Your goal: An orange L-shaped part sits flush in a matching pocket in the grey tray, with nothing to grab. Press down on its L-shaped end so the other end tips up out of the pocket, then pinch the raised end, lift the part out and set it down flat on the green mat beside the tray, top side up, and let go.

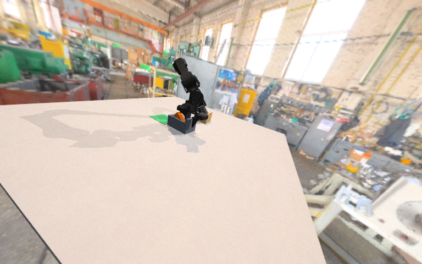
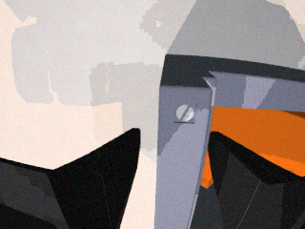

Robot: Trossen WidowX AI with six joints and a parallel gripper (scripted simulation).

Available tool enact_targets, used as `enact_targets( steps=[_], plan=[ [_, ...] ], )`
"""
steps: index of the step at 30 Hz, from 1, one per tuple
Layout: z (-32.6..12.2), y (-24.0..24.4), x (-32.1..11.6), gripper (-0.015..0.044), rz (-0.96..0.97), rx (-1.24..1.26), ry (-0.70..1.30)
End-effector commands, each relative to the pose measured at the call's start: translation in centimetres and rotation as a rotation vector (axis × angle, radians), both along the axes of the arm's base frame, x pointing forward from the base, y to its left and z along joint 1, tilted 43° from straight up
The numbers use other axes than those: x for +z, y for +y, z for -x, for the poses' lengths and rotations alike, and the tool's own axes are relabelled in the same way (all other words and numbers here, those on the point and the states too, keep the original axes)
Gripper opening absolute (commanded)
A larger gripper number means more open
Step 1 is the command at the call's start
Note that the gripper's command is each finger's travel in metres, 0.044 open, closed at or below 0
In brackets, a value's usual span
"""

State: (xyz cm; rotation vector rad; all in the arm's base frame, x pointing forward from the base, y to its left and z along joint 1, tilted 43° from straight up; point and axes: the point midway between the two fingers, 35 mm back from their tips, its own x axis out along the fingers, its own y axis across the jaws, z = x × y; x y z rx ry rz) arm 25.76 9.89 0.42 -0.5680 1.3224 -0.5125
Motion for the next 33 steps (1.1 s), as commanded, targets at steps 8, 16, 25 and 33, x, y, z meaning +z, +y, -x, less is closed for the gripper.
enact_targets(
  steps=[8,16,25,33],
  plan=[
    [0.1,1.0,0.2,0.0180,0.006,-0.003,0.003],
    [0.4,3.0,2.0,0.0180,0.007,-0.004,0.005],
    [1.9,6.8,7.9,0.0180,0.007,-0.005,0.007],
    [1.7,6.7,7.6,0.0180,0.010,0.005,0.004]
  ],
)
